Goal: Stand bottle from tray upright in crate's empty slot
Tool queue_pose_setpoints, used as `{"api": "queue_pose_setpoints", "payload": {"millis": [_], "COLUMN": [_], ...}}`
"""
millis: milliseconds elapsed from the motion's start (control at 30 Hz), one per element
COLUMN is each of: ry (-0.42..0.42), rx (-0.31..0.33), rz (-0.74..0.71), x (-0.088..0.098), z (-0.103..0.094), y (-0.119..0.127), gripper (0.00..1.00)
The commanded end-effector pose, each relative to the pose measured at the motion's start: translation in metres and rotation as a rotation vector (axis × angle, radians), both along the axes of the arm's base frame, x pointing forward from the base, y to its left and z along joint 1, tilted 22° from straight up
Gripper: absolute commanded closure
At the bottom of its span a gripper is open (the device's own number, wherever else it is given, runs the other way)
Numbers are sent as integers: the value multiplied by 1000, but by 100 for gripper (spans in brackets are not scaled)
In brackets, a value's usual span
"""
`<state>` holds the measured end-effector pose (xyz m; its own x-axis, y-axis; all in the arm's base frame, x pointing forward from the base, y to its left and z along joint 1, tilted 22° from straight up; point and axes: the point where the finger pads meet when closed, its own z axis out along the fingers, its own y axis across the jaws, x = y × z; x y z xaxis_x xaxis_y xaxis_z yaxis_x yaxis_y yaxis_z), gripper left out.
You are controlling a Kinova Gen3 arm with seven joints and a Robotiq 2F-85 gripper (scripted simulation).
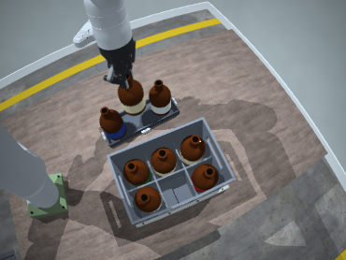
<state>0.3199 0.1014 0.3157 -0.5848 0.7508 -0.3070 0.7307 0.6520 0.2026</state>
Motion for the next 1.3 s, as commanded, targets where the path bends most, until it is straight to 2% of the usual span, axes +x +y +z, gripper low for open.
{"api": "queue_pose_setpoints", "payload": {"millis": [0,600,1267], "ry": [-6,-6,-6], "rx": [4,4,4], "rz": [1,1,1], "x": [0,-7,-9], "z": [5,21,27], "y": [1,3,4], "gripper": [100,100,100]}}
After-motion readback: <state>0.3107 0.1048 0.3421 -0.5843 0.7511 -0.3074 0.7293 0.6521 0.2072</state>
